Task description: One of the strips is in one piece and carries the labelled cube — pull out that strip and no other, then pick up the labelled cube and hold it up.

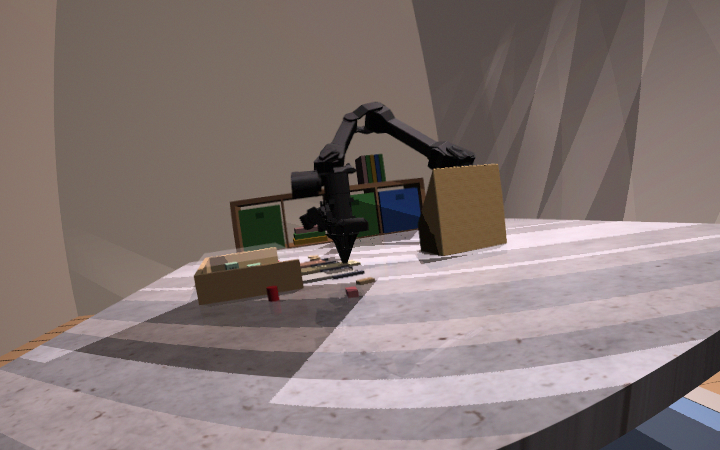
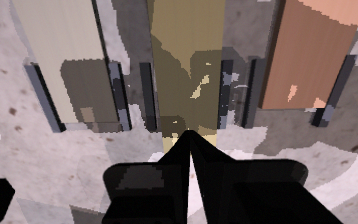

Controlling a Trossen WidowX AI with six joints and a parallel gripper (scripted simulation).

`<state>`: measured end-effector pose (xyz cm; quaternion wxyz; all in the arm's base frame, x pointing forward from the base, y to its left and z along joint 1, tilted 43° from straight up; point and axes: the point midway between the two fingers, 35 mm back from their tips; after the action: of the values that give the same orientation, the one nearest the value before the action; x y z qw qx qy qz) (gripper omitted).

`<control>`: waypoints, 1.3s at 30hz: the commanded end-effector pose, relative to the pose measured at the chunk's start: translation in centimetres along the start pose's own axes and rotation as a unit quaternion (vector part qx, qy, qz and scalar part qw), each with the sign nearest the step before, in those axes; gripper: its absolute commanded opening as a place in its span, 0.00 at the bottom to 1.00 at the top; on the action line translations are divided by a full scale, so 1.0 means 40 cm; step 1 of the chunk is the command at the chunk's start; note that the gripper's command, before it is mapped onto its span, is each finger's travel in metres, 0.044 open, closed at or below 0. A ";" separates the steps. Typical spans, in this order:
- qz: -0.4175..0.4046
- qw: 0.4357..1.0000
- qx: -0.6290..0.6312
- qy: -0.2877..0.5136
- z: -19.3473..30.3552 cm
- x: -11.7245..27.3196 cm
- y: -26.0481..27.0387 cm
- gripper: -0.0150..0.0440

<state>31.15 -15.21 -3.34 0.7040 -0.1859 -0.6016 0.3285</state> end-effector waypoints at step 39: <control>-0.004 1.000 0.004 0.011 0.171 -0.010 0.040 0.25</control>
<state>25.43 -15.00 -2.97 0.7034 -0.1859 -0.6015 0.3298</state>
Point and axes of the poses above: the point midway between the two fingers, 35 mm back from their tips, its own x axis back along the fingers, its own y axis across the jaws, z = x × y, and after that the axes turned 12 degrees about x, right-handed
